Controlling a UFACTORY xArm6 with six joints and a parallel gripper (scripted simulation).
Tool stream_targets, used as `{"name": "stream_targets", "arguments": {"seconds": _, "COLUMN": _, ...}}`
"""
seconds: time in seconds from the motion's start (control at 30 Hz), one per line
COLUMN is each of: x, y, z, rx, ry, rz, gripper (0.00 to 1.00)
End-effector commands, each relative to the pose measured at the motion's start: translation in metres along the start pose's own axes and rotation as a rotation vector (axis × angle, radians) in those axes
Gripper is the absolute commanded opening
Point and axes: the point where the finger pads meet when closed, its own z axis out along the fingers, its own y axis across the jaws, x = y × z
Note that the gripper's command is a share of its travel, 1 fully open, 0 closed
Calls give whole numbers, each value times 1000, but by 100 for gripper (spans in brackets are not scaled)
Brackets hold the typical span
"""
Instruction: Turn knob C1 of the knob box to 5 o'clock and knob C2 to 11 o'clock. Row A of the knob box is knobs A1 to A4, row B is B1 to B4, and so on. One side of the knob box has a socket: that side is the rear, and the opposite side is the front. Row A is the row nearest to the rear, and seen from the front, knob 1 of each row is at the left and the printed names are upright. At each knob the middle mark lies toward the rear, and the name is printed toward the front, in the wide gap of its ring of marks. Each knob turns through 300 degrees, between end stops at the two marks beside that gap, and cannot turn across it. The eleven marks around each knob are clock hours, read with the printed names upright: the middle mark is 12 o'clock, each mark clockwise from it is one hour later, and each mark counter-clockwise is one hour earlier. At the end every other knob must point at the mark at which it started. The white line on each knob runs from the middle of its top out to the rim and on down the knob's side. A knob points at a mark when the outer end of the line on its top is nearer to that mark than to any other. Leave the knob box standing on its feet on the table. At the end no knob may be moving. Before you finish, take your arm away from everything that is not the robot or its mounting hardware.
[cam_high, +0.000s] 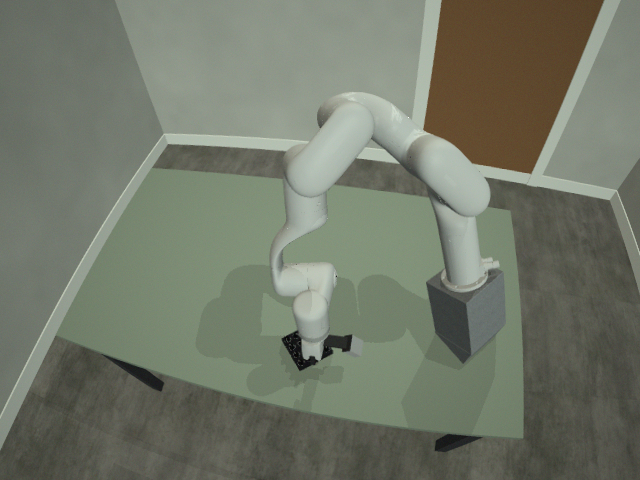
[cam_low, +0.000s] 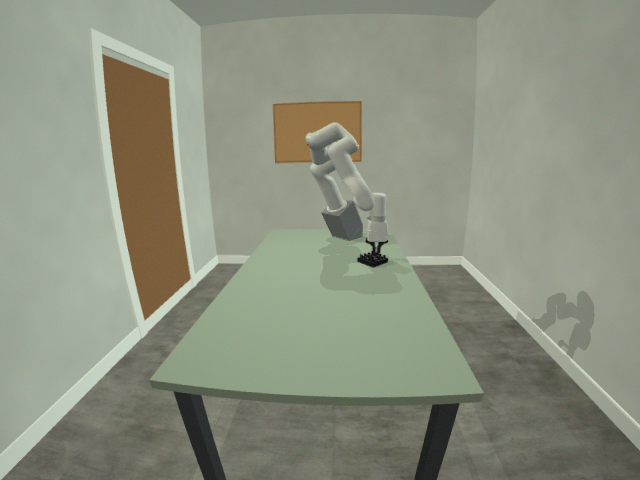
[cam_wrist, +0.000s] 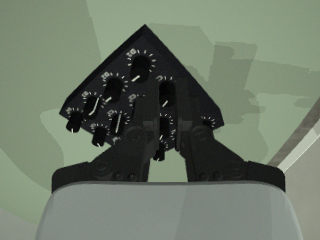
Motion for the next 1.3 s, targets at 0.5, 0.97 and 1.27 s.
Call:
{"name": "stream_targets", "arguments": {"seconds": 0.5, "x": -1, "y": 1, "z": -1, "rx": -4, "ry": -7, "rz": 439, "gripper": 8}}
{"name": "stream_targets", "arguments": {"seconds": 0.97, "x": -1, "y": 1, "z": -1, "rx": -5, "ry": -6, "rz": 698, "gripper": 8}}
{"name": "stream_targets", "arguments": {"seconds": 1.27, "x": -1, "y": 1, "z": -1, "rx": -5, "ry": -6, "rz": 833, "gripper": 8}}
